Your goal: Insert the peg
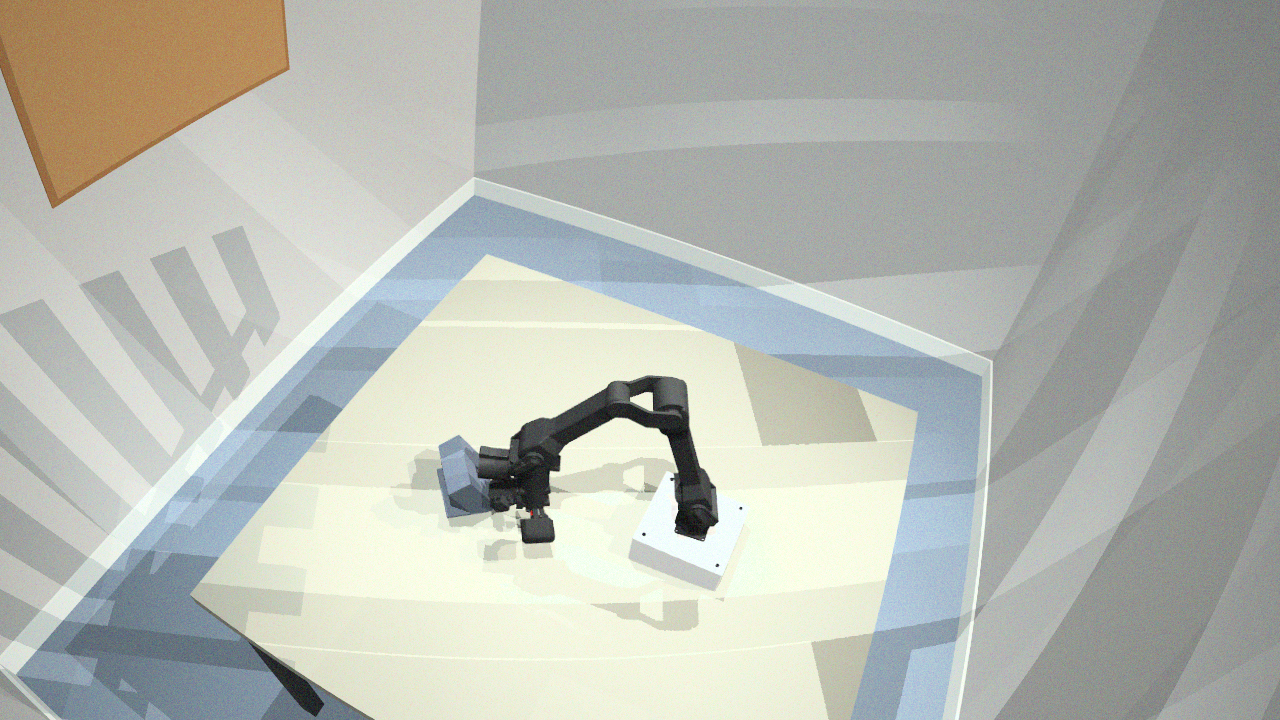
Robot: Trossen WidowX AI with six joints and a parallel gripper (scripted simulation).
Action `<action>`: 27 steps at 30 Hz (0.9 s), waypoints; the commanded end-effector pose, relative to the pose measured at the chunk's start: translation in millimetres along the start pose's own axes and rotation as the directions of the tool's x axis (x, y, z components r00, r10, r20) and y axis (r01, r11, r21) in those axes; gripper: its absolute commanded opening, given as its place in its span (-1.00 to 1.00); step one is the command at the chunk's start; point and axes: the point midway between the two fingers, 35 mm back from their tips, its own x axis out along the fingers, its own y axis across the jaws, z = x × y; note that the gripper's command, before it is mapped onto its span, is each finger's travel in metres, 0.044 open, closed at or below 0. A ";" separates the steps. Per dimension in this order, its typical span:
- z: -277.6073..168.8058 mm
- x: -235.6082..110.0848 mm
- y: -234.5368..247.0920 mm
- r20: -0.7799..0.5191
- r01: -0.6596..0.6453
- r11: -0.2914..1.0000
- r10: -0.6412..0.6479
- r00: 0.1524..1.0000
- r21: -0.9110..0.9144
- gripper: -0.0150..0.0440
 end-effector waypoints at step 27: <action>4.3 -53.5 -0.3 -0.003 0.001 1.000 -0.001 1.000 -0.002 -0.49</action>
